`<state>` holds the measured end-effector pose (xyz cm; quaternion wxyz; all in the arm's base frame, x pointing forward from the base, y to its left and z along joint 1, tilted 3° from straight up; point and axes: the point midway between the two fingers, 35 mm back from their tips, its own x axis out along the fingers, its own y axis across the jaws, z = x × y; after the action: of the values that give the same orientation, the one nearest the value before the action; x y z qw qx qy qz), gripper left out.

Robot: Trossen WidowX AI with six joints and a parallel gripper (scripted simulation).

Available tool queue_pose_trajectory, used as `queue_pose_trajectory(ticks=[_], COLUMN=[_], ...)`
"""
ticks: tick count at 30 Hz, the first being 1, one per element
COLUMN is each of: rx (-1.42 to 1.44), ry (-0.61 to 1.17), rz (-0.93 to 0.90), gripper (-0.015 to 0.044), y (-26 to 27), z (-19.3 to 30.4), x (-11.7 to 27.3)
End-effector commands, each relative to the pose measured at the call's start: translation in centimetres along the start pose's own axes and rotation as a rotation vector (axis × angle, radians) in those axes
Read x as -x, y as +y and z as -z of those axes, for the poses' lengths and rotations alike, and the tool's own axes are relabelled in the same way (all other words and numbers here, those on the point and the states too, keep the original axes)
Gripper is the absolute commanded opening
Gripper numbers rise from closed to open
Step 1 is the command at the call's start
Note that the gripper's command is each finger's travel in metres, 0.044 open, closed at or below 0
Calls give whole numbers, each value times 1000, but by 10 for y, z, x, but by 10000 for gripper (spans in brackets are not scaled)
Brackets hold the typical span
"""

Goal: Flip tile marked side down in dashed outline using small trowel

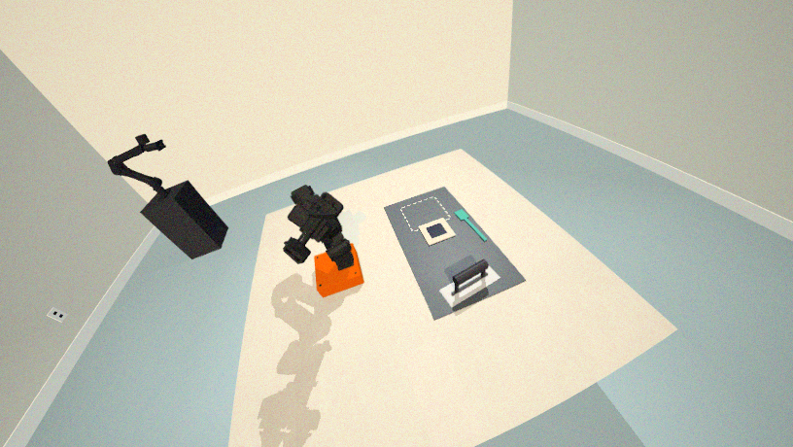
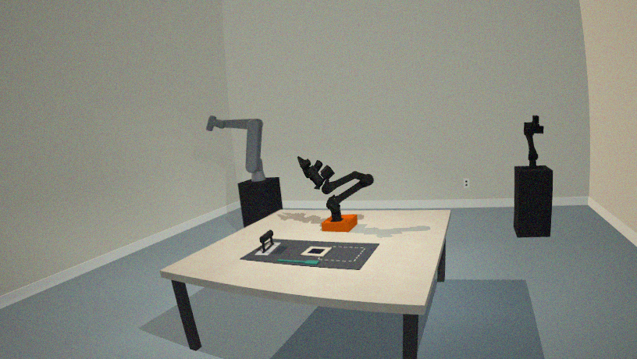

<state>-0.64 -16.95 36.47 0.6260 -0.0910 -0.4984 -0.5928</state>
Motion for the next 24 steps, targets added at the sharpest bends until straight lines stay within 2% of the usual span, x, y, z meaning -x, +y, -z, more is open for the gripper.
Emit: queue_pose_trajectory(ticks=[1, 11, 21, 24], rx=[0, 0, 0, 0], ry=[0, 0, 0, 0], rz=[0, 1, 0, 0], gripper=[374, 111, 100, 21], y=[0, 0, 0, 0], z=[0, 0, 0, 0], x=[0, 0, 0, 0])
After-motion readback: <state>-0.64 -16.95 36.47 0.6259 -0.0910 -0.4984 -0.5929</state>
